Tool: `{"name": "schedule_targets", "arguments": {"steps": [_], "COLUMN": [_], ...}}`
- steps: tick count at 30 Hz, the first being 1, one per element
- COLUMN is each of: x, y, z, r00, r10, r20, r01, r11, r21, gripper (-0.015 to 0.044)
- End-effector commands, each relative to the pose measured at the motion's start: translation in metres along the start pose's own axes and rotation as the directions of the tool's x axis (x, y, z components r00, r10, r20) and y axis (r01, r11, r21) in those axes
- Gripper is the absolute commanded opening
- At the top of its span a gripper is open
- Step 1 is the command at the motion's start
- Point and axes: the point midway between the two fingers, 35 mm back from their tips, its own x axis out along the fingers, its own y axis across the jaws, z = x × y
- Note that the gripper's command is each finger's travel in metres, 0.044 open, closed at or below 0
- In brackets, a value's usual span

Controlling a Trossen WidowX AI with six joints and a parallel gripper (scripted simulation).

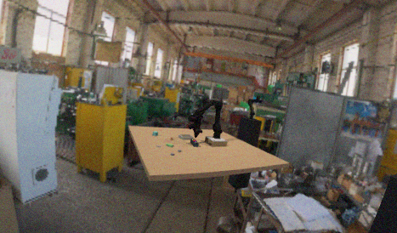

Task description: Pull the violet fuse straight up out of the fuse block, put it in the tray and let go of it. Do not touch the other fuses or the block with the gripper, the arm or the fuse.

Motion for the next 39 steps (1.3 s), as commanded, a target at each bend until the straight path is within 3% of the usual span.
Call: {"name": "schedule_targets", "arguments": {"steps": [1, 39], "x": [0.004, 0.033], "y": [0.0, -0.001], "z": [-0.001, -0.001], "r00": [1.0, 1.0], "r10": [0.003, 0.003], "r20": [-0.014, -0.014], "r01": [-0.004, -0.003], "r11": [1.0, 1.0], "r21": [-0.011, -0.011], "gripper": [0.0074, 0.0074]}}
